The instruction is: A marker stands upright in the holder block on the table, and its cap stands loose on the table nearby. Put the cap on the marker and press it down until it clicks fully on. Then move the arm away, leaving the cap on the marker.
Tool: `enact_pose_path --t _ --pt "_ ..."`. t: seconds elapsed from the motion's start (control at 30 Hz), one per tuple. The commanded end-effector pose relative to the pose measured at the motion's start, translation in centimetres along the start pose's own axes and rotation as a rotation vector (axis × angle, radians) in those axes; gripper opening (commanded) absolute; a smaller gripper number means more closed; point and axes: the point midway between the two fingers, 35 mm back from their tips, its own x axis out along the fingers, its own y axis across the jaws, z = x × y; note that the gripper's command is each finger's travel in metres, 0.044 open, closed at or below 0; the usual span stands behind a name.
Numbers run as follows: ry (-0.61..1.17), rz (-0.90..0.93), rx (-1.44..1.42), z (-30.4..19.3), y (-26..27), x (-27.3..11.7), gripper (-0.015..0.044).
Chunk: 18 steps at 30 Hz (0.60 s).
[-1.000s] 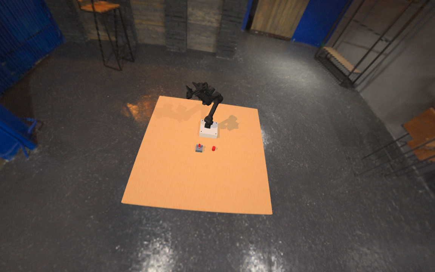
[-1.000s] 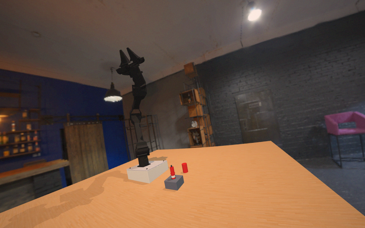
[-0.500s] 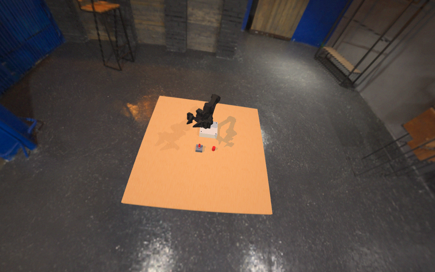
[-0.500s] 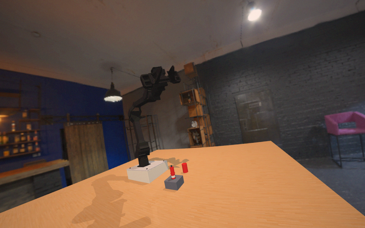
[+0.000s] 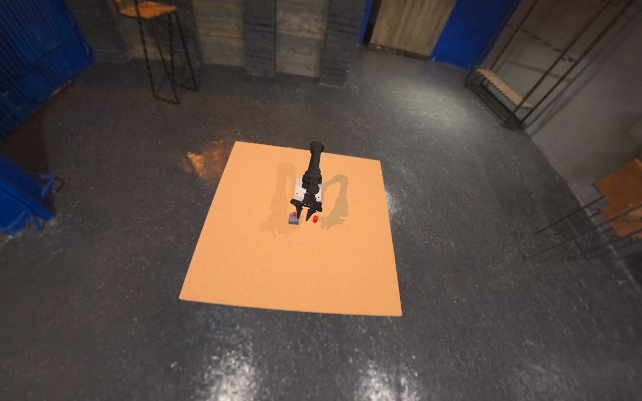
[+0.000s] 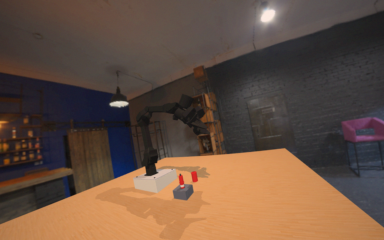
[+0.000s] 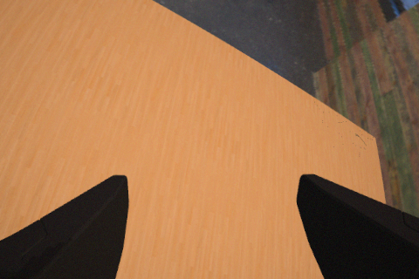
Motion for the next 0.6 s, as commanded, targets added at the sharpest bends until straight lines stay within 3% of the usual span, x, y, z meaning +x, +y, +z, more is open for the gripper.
enact_pose_path --t 0.0,0.37,0.57 --pt "0.136 0.195 -0.232 -3.4 5.4 0.8 0.0259" --pt "0.404 0.842 -0.866 -13.5 17.4 -3.8 0.0259" --pt "0.413 0.882 -0.902 -13.8 17.7 -3.9 0.0259"
